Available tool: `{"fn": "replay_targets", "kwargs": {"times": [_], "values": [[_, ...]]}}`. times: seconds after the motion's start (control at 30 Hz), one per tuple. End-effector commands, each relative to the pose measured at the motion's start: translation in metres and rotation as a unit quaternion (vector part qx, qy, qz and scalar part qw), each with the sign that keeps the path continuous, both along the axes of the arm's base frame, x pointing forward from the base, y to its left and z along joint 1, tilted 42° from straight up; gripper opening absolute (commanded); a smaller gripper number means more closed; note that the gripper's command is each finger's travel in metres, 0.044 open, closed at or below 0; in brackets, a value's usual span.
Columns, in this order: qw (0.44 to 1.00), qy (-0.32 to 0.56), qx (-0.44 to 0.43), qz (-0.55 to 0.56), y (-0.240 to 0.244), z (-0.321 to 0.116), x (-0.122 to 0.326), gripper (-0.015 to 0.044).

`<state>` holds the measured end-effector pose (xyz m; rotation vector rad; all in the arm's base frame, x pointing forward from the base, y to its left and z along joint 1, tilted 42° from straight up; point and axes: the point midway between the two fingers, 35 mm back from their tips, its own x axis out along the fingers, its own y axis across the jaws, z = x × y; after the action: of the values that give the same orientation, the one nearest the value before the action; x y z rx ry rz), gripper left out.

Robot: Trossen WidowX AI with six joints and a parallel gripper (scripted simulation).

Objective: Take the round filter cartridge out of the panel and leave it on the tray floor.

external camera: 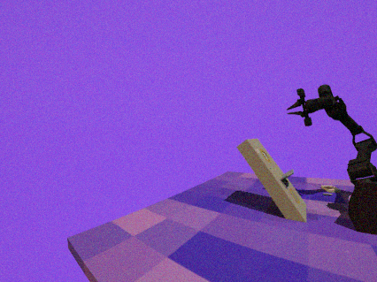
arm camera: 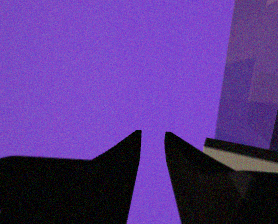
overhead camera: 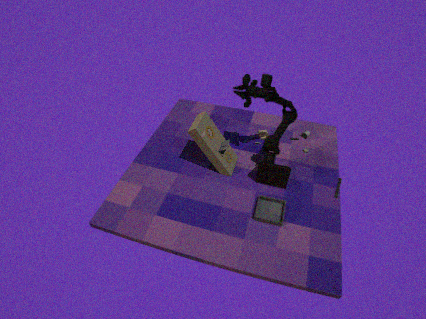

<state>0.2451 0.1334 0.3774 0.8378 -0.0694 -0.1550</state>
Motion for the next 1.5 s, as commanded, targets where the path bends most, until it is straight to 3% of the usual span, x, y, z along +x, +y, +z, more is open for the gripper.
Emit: {"fn": "replay_targets", "kwargs": {"times": [0.0, 0.23, 0.33, 1.47], "values": [[0.98, 0.091, -0.179, 0.004, 0.022, -0.063, 0.024, 0.0088], [0.842, 0.271, -0.466, 0.033, 0.021, -0.183, 0.044, 0.0088], [0.772, 0.329, -0.541, 0.049, 0.012, -0.221, 0.044, 0.0088], [0.767, 0.335, -0.545, 0.051, -0.001, -0.24, 0.075, 0.0088]]}}
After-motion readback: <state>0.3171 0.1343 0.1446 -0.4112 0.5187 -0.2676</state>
